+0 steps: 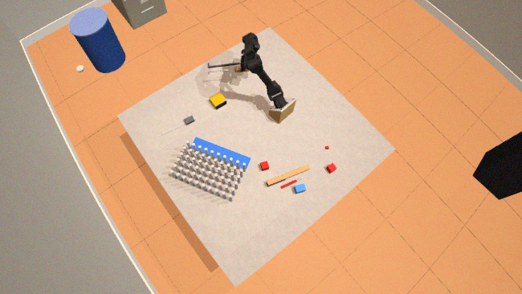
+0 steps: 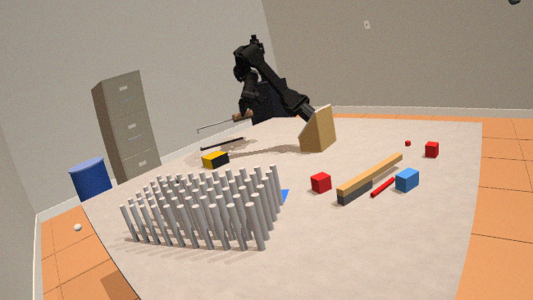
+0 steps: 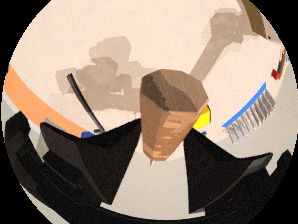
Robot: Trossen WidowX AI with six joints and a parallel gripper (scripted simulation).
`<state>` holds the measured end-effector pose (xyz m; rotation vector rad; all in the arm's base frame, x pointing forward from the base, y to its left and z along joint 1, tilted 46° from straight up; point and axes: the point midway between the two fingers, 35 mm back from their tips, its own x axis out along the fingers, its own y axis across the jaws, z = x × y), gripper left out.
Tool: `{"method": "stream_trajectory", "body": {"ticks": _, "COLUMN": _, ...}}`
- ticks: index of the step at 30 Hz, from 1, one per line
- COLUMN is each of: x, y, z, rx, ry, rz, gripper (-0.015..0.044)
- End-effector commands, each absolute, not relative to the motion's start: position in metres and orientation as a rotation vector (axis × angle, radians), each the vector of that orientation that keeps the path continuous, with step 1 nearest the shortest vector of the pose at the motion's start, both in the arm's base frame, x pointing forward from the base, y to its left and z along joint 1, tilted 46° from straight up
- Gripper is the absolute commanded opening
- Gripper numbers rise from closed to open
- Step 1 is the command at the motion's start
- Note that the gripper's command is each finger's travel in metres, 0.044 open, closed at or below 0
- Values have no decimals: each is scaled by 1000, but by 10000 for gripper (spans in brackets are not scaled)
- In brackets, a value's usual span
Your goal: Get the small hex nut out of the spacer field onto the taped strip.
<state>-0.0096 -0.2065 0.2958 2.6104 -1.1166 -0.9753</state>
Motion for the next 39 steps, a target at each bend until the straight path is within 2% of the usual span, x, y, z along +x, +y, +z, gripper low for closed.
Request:
{"method": "stream_trajectory", "body": {"ticks": 1, "x": -2, "y": -208, "z": 289, "rx": 2647, "ry": -1062, "rz": -1006, "gripper": 0}}
{"method": "stream_trajectory", "body": {"ticks": 39, "x": 85, "y": -200, "z": 233, "rx": 2733, "ry": -482, "rz": -1403, "gripper": 0}}
